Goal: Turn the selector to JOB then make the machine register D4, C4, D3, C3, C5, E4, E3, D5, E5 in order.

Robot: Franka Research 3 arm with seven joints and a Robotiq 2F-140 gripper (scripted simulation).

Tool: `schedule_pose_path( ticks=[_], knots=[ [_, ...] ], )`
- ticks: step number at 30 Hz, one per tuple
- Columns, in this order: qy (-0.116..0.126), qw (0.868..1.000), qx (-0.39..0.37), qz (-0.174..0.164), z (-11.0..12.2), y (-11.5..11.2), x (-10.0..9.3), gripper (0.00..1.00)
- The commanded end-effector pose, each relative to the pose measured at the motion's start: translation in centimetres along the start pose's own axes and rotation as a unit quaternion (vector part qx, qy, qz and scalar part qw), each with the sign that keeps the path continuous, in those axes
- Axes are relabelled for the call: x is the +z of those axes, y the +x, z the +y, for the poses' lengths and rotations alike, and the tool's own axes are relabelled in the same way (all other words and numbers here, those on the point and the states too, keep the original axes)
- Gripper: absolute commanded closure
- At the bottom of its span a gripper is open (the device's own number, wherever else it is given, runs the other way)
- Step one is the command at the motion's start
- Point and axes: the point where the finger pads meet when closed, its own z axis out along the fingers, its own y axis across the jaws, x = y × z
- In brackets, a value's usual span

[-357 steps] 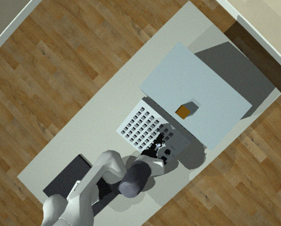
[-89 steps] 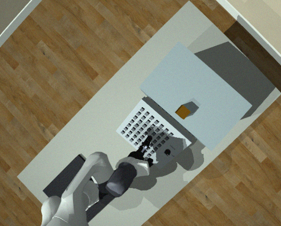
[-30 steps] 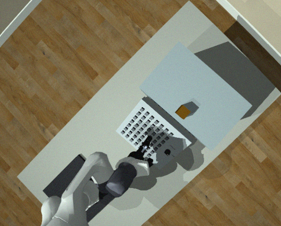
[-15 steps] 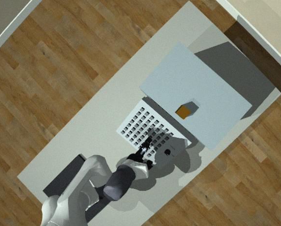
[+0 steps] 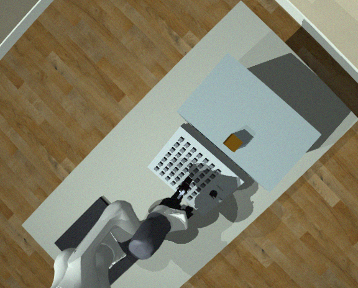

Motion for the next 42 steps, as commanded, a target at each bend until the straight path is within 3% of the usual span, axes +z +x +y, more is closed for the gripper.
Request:
schedule_pose_path(
  ticks=[1,9,16,26,42],
  knots=[
    [-0.005,1.000,0.005,-0.001,0.3,-0.1,0.0,0.90],
    [-0.005,1.000,0.005,-0.001,0.3,-1.2,0.0,0.90],
    [-0.005,1.000,0.005,-0.001,0.3,-3.4,0.0,0.90],
    [-0.005,1.000,0.005,-0.001,0.3,-3.5,0.2,0.90],
    [-0.005,1.000,0.005,-0.001,0.3,-3.5,2.2,0.90]
  ],
)
